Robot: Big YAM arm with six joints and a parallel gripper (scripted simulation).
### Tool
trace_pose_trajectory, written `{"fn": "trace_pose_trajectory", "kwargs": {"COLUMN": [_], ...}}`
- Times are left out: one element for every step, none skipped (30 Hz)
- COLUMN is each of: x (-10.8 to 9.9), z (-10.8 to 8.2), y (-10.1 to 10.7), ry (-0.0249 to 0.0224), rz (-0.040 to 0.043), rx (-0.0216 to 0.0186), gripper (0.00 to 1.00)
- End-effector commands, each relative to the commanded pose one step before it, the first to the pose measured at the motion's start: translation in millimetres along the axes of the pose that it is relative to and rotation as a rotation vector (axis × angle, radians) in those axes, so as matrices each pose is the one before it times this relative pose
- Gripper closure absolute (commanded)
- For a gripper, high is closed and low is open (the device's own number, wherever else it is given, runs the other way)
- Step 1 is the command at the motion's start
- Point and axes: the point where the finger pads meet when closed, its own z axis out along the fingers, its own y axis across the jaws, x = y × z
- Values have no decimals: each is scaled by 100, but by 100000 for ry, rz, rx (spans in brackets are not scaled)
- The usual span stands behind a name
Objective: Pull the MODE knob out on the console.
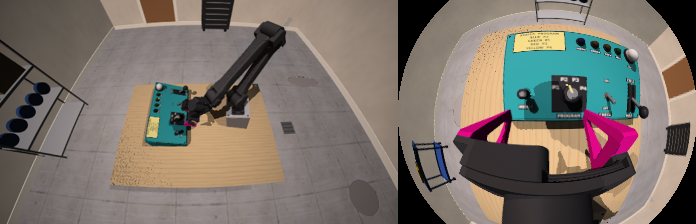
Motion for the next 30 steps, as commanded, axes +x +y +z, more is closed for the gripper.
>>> {"fn": "trace_pose_trajectory", "kwargs": {"x": [-452, 0, 0, 0, 0, 0, 0, 0, 0, 0, 0, 0, 0, 0, 0, -3, -19, 11, 38, 58, -7, -517, -641, -766, -886, -443, 0, 0, 9, 24], "z": [56, 0, 0, 0, 0, 0, 0, 0, 0, 0, 0, 0, 0, 0, 0, 12, 77, 73, 99, 150, 161, 163, 193, 216, 230, 265, 0, 0, 284, 264], "y": [90, 0, 0, 0, 0, 0, 0, 0, 0, 0, 0, 0, 0, 0, 0, -34, -224, -149, -156, -242, -336, -342, -444, -559, -686, -892, 0, 0, -1066, -1163], "ry": [-1792, 0, 0, 0, 0, 0, 0, 0, 0, 0, 0, 0, 0, 0, 0, 19, 127, 221, 374, 570, 534, -135, -207, -304, -427, 290, 0, 0, 999, 986], "rz": [1761, 0, 0, 0, 0, 0, 0, 0, 0, 0, 0, 0, 0, 0, 0, -7, -42, -874, -536, -184, -138, 148, 163, 165, 149, -110, 0, 0, -290, -257], "rx": [-460, 0, 0, 0, 0, 0, 0, 0, 0, 0, 0, 0, 0, 0, 0, 62, 409, 178, 87, 126, 102, -64, -74, -77, -73, 65, 0, 0, 147, 106], "gripper": [0, 0, 0, 0, 0, 0, 0, 0, 0, 0, 0, 0, 0, 0, 0, 0, 0, 0, 0, 0, 0, 0, 0, 0, 0, 0, 0, 0, 0, 0]}}
